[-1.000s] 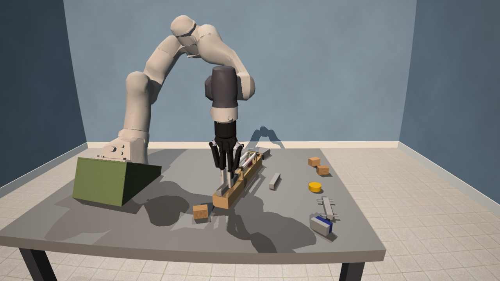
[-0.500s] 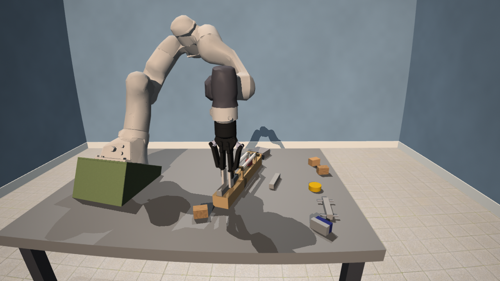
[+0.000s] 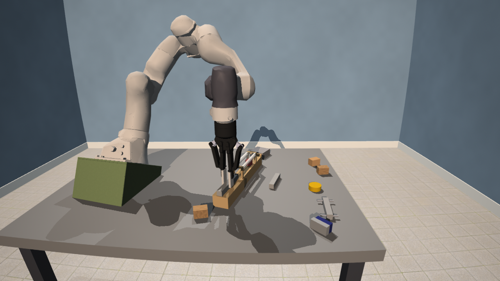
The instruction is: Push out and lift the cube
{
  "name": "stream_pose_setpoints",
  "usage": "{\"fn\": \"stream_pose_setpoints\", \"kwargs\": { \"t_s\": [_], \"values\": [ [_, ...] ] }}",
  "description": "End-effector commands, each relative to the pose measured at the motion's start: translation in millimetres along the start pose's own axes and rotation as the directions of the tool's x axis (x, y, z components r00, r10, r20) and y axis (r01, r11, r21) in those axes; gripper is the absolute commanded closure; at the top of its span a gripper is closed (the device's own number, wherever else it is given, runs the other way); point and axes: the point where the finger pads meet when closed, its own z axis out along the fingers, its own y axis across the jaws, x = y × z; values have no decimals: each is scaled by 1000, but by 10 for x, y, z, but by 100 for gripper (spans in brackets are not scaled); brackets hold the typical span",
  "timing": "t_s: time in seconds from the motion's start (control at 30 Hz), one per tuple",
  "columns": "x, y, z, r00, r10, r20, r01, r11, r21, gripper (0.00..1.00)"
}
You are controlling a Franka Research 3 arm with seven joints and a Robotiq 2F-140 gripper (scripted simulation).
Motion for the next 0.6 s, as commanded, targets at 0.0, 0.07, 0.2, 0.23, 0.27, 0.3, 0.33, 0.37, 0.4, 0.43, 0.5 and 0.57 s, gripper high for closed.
{"fn": "stream_pose_setpoints", "kwargs": {
  "t_s": [0.0, 0.07, 0.2, 0.23, 0.27, 0.3, 0.33, 0.37, 0.4, 0.43, 0.5, 0.57],
  "values": [
    [-8, 16, -5, 1000, -5, 1, 5, 1000, -5, 100],
    [-6, 16, -5, 1000, -5, 1, 5, 1000, -5, 100],
    [7, 16, -5, 1000, -5, 1, 5, 1000, -5, 100],
    [16, 16, -5, 1000, -5, 1, 5, 1000, -5, 100],
    [26, 16, -5, 1000, -5, 1, 5, 1000, -5, 100],
    [38, 16, -5, 1000, -5, 1, 5, 1000, -5, 100],
    [53, 16, -5, 1000, -5, 1, 5, 1000, -5, 100],
    [70, 17, -5, 1000, -5, 1, 5, 1000, -5, 100],
    [89, 17, -5, 1000, -5, 1, 5, 1000, -5, 100],
    [110, 17, -5, 1000, -5, 1, 5, 1000, -5, 100],
    [158, 18, -5, 1000, -5, 1, 5, 1000, -5, 100],
    [212, 19, -5, 1000, -5, 1, 5, 1000, -5, 100]
  ]
}}
